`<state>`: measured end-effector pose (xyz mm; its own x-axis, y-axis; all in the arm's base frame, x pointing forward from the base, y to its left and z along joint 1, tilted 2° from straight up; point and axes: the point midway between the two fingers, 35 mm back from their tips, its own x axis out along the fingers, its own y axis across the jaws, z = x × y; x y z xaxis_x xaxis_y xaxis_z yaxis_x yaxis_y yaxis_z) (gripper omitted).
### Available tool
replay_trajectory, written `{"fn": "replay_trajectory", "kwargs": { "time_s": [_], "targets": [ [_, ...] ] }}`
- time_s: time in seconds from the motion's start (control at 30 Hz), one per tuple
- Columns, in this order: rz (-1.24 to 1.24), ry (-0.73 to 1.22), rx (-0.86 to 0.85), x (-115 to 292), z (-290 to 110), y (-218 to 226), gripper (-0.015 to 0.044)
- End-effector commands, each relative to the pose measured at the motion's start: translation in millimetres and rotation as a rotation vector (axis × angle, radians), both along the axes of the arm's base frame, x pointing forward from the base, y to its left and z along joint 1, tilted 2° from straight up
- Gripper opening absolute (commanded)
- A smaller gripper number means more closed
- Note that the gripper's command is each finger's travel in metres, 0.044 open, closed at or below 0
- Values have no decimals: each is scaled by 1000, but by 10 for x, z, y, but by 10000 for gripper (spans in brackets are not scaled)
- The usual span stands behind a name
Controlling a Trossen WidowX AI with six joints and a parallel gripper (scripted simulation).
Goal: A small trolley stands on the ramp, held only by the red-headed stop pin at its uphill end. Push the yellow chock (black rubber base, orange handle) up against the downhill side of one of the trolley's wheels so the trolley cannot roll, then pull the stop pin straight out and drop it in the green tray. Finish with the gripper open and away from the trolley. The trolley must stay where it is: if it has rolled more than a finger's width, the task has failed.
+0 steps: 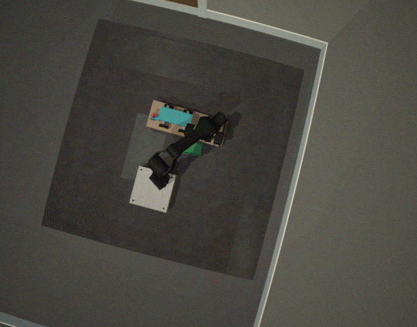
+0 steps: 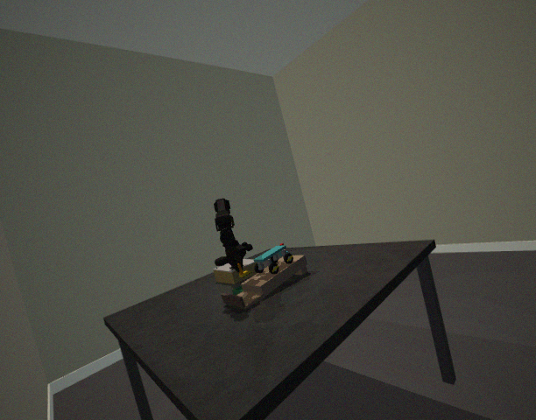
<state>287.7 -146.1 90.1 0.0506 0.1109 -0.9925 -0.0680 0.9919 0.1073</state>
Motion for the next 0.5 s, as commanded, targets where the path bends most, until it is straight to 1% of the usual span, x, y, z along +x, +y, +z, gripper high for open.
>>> {"fn": "replay_trajectory", "kwargs": {
  "time_s": [0.0, 0.23, 0.47],
  "targets": [
    [-3, 0, 7, 7, -116, 25, 0],
    [-3, 0, 7, 18, -286, 58, 0],
    [-3, 0, 7, 16, -289, 78, 0]
  ]
}}
